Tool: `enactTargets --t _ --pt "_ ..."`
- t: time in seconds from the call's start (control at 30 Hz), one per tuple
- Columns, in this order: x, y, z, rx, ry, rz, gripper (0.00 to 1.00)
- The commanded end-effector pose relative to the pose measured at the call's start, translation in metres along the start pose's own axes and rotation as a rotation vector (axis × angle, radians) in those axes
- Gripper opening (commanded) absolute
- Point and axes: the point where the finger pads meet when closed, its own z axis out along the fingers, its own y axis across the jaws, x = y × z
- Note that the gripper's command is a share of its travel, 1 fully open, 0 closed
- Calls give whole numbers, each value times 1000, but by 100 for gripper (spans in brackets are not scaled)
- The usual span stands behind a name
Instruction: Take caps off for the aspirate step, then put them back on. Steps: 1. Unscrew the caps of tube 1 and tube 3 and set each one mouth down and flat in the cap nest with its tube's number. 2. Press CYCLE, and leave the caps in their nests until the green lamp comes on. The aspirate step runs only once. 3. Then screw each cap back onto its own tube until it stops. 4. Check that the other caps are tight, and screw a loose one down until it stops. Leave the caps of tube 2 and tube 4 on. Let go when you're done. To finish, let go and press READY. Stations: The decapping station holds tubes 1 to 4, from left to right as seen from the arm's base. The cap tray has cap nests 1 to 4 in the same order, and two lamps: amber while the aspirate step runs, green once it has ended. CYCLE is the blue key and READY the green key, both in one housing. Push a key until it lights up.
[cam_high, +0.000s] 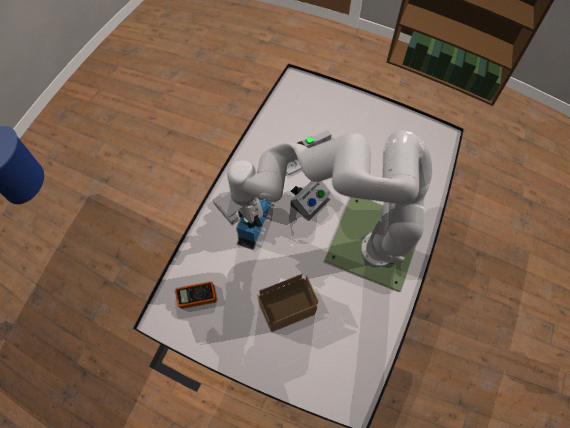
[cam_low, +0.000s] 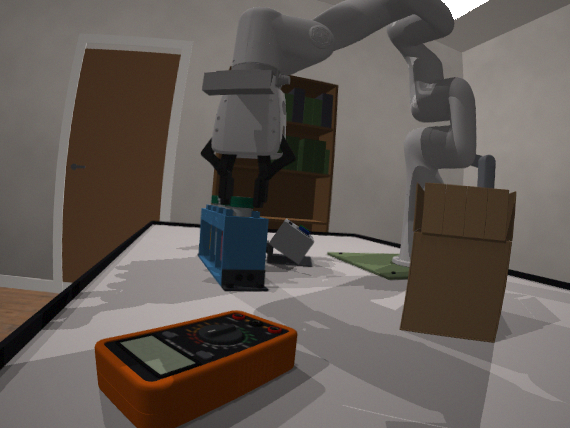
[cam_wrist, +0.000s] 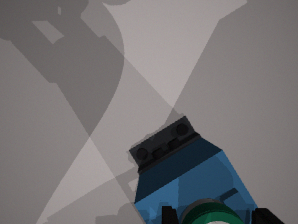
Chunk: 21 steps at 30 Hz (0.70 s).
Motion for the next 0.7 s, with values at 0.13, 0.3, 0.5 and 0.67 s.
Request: enactTargets --t 0.13,0.3,0.5,0.67 --pt "1 1 -2 -3 4 -441 46" --pt "1 1 -2 -3 4 -642 46" --pt "1 1 -2 -3 3 -900 46" --pt "1 1 -2 -4 3 -1090 46"
